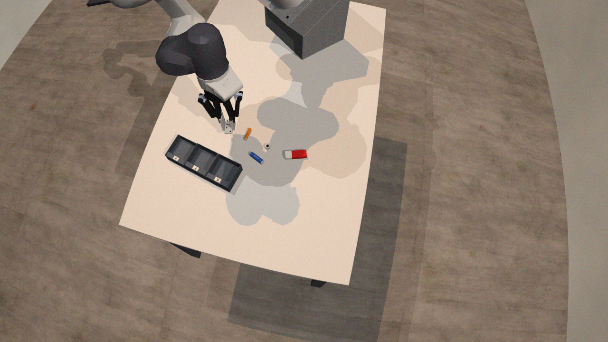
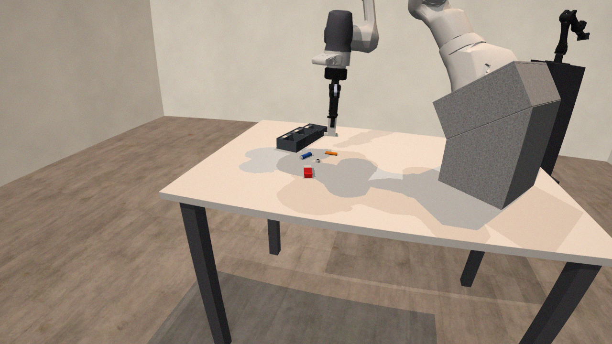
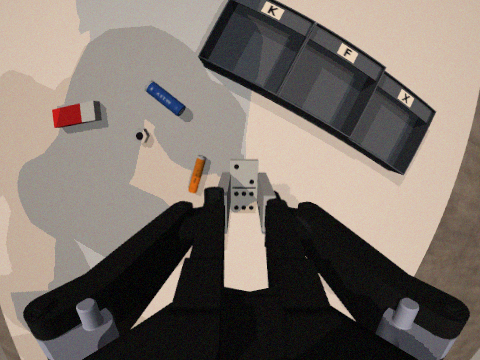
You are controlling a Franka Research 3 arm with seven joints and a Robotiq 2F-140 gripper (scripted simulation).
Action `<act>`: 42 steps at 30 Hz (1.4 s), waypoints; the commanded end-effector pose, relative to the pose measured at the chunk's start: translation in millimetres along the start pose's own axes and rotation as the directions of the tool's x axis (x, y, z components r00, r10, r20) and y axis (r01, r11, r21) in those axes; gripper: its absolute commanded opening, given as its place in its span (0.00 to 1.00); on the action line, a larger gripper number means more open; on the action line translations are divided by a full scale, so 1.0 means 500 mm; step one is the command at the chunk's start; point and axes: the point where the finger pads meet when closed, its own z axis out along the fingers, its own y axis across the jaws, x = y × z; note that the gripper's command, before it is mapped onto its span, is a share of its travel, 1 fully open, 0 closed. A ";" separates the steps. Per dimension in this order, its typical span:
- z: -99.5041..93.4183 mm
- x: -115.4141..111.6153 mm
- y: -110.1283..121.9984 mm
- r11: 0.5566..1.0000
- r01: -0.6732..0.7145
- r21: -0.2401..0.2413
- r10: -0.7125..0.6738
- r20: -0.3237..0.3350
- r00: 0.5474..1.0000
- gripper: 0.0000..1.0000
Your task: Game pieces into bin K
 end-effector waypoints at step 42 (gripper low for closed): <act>-0.011 0.108 0.012 0.997 0.070 -0.013 -0.070 0.033 0.997 0.13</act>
